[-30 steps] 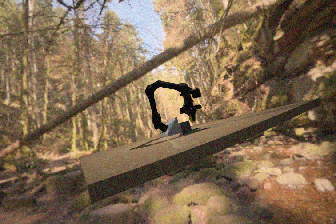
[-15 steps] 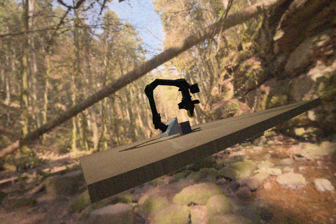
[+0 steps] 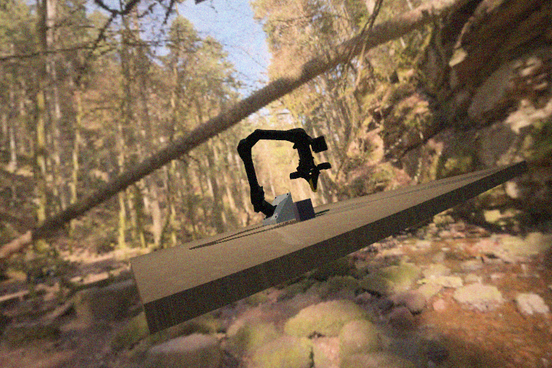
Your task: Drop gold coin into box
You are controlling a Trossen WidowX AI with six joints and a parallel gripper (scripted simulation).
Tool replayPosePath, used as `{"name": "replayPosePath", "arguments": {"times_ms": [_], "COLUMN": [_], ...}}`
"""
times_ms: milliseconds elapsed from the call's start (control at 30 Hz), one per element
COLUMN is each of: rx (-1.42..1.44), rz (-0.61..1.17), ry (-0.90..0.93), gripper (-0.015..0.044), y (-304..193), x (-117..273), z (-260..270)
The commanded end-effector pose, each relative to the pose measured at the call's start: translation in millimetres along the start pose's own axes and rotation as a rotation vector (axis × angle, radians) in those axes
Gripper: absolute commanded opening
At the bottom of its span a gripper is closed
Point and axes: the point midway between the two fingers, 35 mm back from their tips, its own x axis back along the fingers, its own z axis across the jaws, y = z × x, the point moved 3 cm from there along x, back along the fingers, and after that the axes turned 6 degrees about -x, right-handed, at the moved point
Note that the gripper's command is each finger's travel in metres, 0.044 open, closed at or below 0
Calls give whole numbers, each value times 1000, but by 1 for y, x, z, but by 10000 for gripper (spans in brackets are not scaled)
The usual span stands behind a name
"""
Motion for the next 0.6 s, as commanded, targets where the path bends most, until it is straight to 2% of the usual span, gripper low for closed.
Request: {"name": "replayPosePath", "arguments": {"times_ms": [0, 567], "rx": [115, 698], "rz": [5, 4], "ry": [2, 4], "gripper": [0, 0], "y": [0, 0], "x": [2, 3], "z": [1, 2]}}
